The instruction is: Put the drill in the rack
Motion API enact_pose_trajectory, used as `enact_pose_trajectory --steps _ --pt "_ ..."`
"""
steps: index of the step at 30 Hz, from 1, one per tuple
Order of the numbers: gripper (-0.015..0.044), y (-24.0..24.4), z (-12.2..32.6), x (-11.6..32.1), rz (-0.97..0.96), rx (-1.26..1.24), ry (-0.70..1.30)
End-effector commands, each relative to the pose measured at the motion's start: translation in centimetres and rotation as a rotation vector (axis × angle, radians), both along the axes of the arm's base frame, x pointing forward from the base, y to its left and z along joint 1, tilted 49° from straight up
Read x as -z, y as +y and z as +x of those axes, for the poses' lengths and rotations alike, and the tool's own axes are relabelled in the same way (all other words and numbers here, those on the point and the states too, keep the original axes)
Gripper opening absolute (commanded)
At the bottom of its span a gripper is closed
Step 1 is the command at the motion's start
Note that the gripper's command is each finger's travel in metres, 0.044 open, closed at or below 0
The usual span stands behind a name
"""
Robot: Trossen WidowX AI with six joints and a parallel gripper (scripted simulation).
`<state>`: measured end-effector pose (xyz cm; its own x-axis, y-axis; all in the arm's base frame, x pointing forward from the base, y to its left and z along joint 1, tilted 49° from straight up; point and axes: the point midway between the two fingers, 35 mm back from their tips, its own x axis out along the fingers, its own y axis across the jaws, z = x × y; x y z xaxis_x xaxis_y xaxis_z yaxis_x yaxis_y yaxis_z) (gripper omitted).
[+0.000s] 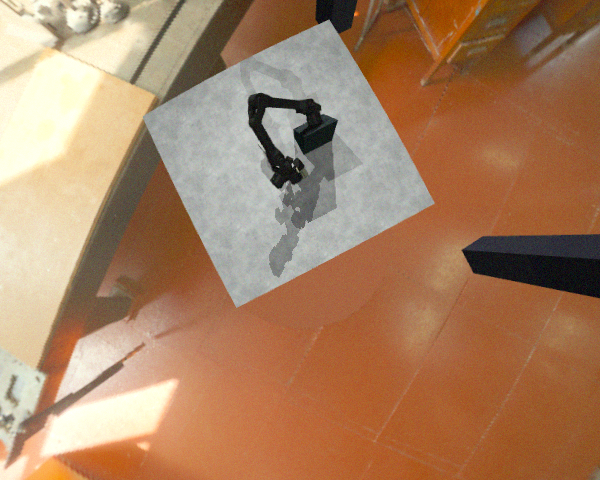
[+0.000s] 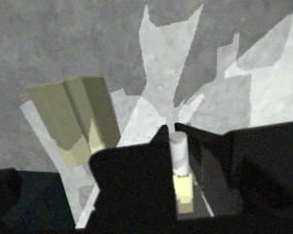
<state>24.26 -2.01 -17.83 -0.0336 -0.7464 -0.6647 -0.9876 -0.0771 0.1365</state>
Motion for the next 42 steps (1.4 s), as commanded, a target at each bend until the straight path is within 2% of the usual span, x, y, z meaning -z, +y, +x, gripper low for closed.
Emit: enact_pose_trajectory --steps 1,9,26,42 --pt "0.0000 0.4 -0.1 0.6 0.002 0.003 0.001" --pt "0.0000 1.1 -0.3 1.4 0.003 0.003 0.001" --pt "0.0440 0.3 -0.2 0.7 0.002 0.003 0.001" --pt "0.0440 -0.2 0.0 0.5 0.002 0.003 0.001"
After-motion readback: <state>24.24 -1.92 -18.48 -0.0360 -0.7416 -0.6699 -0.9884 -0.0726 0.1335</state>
